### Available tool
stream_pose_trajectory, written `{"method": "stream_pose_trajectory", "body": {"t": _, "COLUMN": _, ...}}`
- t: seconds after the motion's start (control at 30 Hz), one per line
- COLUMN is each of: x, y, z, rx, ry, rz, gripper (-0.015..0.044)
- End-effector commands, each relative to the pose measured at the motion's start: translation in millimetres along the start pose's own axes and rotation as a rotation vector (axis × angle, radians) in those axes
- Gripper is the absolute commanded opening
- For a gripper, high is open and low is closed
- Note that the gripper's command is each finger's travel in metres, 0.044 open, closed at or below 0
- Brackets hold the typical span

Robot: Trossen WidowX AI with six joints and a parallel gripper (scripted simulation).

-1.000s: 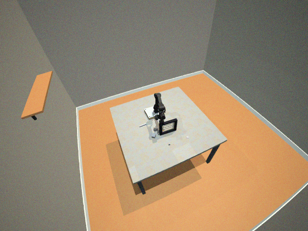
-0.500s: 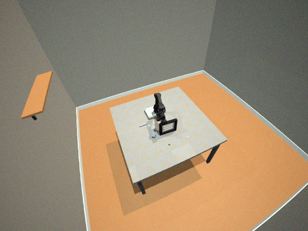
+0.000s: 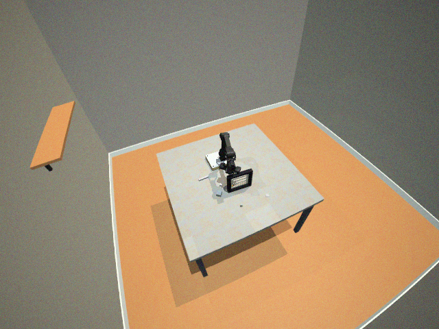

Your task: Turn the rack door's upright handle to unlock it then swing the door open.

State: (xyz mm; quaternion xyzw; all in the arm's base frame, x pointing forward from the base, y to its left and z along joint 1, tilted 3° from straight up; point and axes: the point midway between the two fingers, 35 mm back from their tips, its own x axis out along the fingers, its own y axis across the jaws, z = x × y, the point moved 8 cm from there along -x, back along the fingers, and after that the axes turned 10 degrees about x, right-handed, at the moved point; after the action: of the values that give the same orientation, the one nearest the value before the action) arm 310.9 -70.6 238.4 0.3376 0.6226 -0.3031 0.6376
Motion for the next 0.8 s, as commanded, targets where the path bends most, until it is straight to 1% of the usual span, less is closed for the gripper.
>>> {"method": "stream_pose_trajectory", "body": {"t": 0.0, "x": 0.8, "y": 0.1, "z": -0.4, "rx": -0.188, "ry": 0.005, "rz": 0.001, "gripper": 0.0288}}
{"method": "stream_pose_trajectory", "body": {"t": 0.77, "x": 0.8, "y": 0.1, "z": -0.4, "rx": -1.328, "ry": 0.004, "rz": 0.003, "gripper": 0.0288}}
